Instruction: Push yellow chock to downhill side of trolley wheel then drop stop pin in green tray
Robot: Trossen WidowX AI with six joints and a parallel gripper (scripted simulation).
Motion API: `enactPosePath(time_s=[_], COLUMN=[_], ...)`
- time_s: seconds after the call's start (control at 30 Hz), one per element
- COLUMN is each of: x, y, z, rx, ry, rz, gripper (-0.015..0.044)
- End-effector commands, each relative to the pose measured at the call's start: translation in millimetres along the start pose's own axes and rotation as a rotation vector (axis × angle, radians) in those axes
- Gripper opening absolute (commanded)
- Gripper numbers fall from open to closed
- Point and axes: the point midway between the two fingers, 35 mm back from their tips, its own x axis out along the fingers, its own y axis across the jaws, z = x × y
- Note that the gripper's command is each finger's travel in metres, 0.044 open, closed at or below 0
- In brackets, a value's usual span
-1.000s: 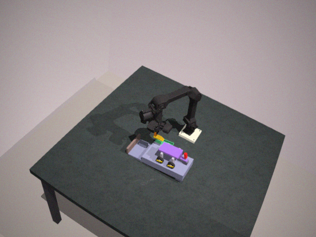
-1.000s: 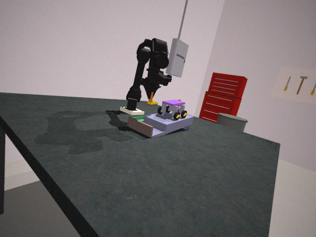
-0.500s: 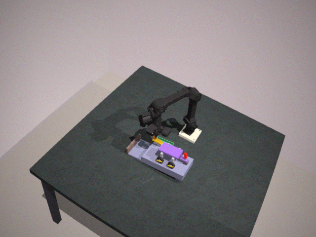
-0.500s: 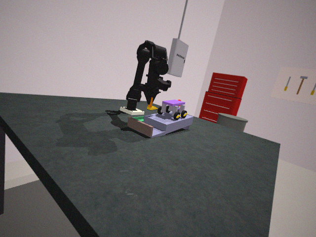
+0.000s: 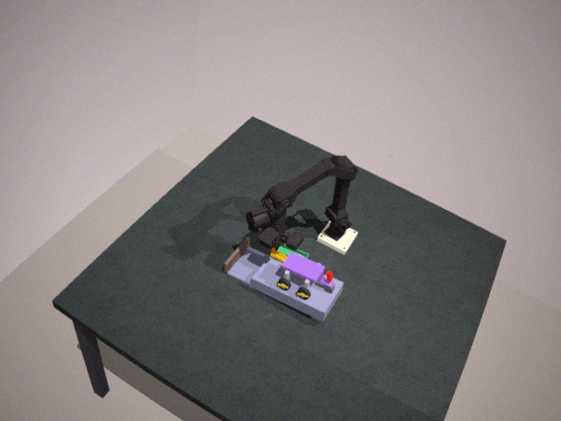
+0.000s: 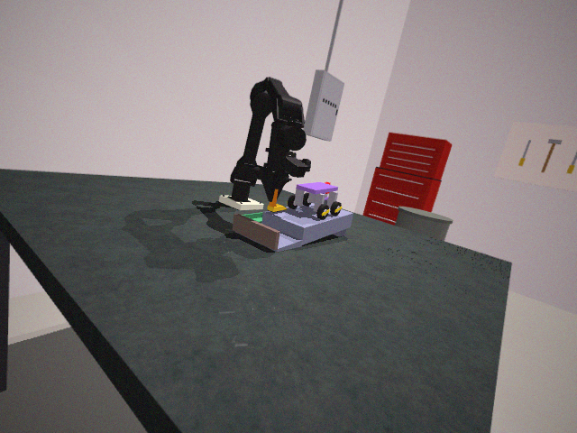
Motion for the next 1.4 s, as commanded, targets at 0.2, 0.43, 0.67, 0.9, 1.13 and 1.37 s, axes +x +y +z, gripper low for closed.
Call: enactPosePath(time_s=[0.2, 0.43, 0.67, 0.9, 1.13, 1.37], x=[4, 4, 3, 3, 3, 3], y=[5, 12, 19, 25, 32, 31], z=[-1, 0, 2, 3, 4, 5], rx=[0.005, 0.005, 0.005, 0.005, 0.005, 0.002], ry=[0.004, 0.004, 0.004, 0.004, 0.004, 0.004], rz=[0.008, 0.009, 0.009, 0.01, 0.011, 0.004], gripper=[0.0, 0.0, 0.0, 0.0, 0.0, 0.0])
